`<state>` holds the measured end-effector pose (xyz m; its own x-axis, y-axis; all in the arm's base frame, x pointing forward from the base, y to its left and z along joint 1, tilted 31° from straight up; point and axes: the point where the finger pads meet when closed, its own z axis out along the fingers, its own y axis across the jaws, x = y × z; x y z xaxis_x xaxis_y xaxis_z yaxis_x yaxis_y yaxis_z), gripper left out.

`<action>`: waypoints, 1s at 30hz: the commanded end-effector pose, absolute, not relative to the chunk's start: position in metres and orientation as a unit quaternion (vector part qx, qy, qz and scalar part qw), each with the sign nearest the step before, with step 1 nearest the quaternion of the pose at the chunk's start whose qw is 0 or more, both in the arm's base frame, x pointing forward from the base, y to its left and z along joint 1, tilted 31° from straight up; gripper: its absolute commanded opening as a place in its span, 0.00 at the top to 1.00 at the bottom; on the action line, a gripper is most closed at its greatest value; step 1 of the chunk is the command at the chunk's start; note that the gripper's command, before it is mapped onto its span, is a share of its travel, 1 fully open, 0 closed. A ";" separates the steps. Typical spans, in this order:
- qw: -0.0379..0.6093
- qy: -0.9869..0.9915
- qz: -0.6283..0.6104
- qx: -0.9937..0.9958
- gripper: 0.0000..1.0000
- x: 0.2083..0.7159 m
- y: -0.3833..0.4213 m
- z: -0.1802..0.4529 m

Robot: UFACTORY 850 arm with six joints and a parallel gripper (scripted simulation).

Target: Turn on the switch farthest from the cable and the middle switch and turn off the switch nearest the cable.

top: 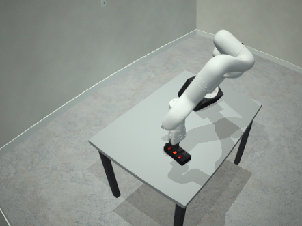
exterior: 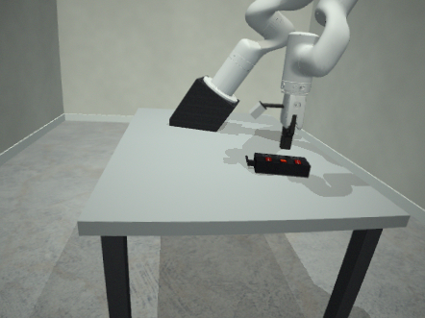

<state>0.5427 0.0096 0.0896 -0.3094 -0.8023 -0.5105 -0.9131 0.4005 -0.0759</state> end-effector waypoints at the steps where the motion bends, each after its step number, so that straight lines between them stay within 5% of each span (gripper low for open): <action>1: 0.243 0.801 0.114 -0.535 1.00 0.543 0.009 0.090; 30: 0.243 0.801 0.114 -0.535 1.00 0.553 0.040 0.125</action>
